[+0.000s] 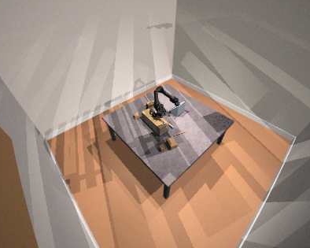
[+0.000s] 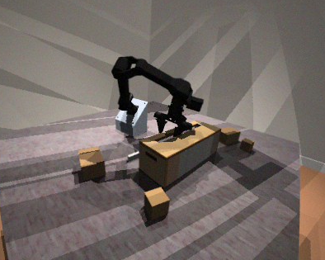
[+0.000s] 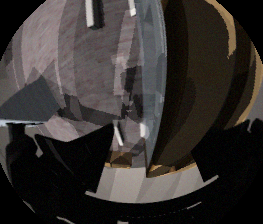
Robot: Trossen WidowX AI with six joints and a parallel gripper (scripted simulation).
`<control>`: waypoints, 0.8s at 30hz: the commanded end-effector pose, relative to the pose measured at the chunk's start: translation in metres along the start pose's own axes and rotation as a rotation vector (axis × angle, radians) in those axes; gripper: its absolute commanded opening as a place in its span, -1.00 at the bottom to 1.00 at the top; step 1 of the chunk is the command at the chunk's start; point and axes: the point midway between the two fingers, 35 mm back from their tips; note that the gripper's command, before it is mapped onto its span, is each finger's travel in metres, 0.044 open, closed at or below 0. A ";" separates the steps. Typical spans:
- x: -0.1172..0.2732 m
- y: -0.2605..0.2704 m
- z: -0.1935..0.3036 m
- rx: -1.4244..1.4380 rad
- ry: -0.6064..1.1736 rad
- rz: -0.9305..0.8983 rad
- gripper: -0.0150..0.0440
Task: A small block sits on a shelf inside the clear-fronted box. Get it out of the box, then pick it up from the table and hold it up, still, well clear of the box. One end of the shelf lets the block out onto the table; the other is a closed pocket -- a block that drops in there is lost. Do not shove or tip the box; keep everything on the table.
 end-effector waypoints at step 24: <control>-0.016 0.011 0.041 0.002 0.004 -0.003 0.86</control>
Point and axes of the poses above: the point midway between the two fingers, 35 mm back from their tips, its own x axis back along the fingers, its own y axis across the jaws, z = x × y, and after that the axes turned 15 degrees about x, right-handed
